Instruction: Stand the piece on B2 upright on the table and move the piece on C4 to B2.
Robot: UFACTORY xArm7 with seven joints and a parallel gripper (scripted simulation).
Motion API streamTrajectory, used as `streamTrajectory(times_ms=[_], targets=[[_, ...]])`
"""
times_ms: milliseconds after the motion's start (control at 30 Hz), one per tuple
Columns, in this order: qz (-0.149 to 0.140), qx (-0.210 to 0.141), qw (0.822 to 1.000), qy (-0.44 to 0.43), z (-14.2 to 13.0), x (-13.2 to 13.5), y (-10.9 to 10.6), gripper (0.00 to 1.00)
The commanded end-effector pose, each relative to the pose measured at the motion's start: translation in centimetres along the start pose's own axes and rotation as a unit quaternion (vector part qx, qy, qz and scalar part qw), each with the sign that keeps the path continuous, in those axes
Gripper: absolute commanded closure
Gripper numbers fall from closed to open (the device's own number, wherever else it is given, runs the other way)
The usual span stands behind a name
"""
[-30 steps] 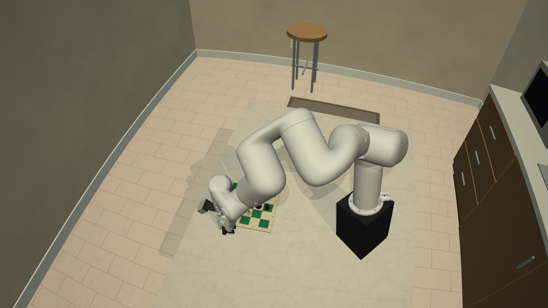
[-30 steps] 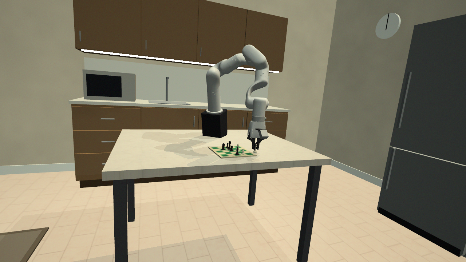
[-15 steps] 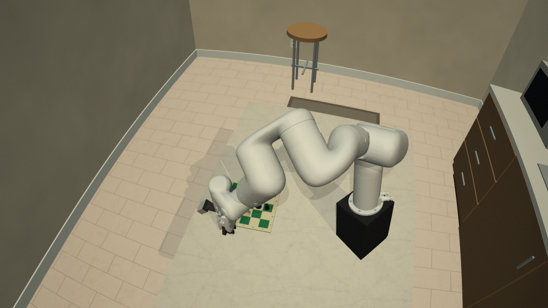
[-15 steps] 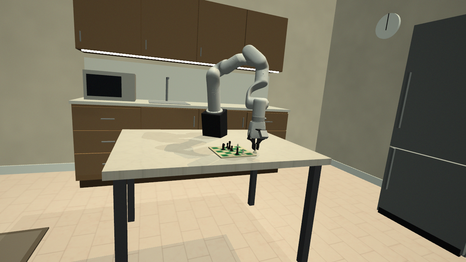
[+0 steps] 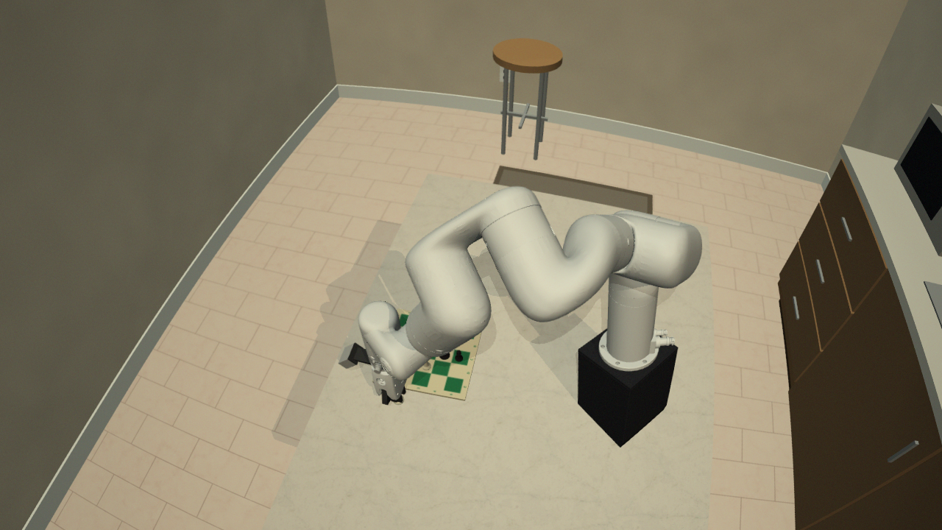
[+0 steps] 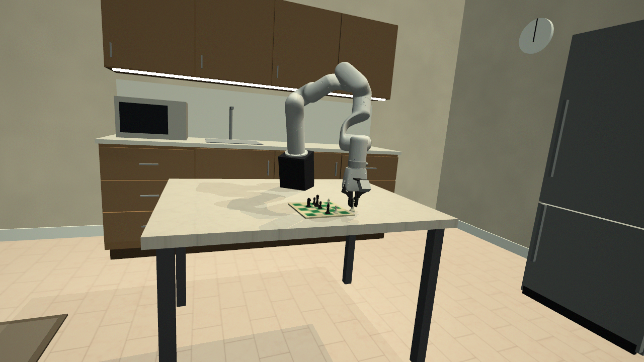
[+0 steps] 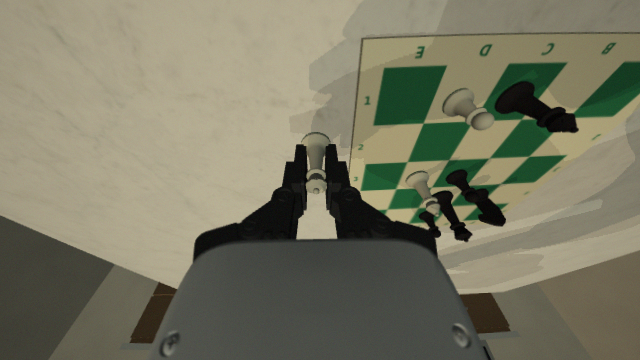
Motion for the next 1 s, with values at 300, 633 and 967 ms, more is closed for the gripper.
streamTrajectory(times_ms=[300, 633, 967], targets=[[0.001, 0.002, 1.000, 0.000, 0.13, -0.05, -0.12, 1.00], [0.001, 0.002, 1.000, 0.000, 0.13, -0.05, -0.12, 0.83], [0.001, 0.002, 1.000, 0.000, 0.13, -0.05, -0.12, 0.58]])
Point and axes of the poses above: the point where the finger pads meet when closed, its own y axis out along the fingers, its own x axis across the jaws, z = x × y, the point moved 6 cm from there along -y, back along the fingers, and after that the axes turned 6 degrees about y, right-handed, at the moved point
